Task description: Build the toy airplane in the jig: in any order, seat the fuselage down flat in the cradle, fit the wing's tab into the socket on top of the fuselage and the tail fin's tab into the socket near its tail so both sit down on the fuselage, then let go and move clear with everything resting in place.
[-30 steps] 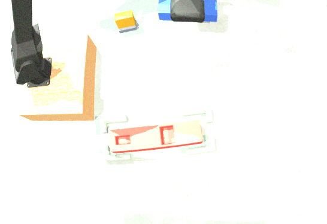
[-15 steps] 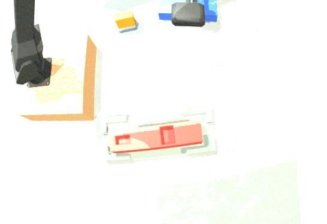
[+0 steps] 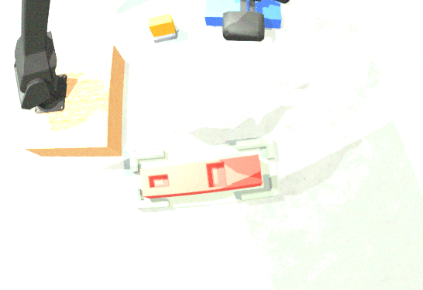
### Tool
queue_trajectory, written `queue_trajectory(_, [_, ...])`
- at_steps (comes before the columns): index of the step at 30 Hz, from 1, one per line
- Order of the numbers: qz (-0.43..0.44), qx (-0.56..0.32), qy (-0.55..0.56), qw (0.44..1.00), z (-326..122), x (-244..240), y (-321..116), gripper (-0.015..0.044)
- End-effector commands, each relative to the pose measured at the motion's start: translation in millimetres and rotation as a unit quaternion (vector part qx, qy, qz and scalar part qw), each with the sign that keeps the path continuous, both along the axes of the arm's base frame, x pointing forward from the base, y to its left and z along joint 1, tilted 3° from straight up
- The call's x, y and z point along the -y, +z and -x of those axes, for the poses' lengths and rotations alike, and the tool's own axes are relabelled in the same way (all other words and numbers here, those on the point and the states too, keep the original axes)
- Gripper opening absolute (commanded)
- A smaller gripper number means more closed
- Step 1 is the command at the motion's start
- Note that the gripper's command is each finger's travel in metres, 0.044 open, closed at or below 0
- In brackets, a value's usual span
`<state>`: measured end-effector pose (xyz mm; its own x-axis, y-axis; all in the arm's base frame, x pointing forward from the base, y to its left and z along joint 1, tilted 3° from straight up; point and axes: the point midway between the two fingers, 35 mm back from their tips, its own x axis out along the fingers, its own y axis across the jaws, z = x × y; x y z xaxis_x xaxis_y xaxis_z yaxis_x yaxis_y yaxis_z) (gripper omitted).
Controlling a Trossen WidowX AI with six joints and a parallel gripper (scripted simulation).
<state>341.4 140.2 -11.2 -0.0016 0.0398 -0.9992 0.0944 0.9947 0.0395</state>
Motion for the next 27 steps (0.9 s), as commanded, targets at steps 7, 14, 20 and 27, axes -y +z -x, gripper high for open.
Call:
queue_trajectory(7, [0.0, -0.005, -0.002, 1.0, 2.7, 0.4, -6.8, 0.0256])
queue_trajectory(14, [0.0, -0.005, -0.002, 1.0, 2.7, 0.4, -6.8, 0.0151])
queue_trajectory(20, [0.0, -0.005, -0.002, 1.0, 2.3, 0.3, -4.8, 0.0052])
queue_trajectory(27, [0.0, -0.005, -0.002, 1.0, -1.4, -0.2, 16.1, 0.0])
